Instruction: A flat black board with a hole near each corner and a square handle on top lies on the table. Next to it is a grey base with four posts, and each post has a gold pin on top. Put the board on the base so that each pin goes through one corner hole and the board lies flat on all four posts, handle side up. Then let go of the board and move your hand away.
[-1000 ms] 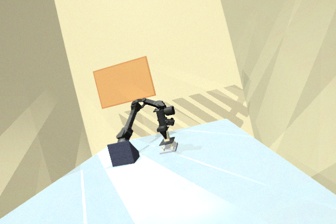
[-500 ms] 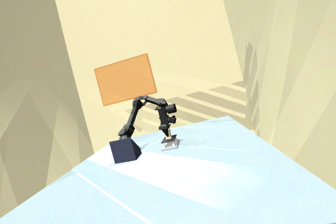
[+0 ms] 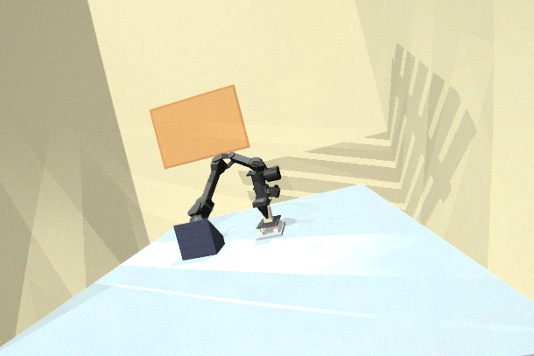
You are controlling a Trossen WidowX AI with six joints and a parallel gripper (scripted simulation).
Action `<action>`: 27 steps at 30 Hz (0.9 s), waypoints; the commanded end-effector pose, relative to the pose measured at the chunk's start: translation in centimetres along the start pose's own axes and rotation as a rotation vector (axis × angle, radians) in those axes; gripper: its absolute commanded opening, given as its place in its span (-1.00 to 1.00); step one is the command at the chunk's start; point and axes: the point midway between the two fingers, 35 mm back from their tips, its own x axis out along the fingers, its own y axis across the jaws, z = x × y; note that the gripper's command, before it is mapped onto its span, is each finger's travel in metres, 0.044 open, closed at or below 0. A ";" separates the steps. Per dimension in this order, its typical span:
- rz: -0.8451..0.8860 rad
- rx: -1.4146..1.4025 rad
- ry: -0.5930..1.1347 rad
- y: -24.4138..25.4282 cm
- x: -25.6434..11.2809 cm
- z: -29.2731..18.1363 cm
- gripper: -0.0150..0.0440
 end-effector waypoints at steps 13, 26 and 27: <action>-0.001 0.001 0.001 0.0 0.6 0.0 -0.40; -0.001 0.001 0.001 0.0 0.6 0.0 0.75; -0.001 0.001 0.001 0.0 0.6 0.0 0.84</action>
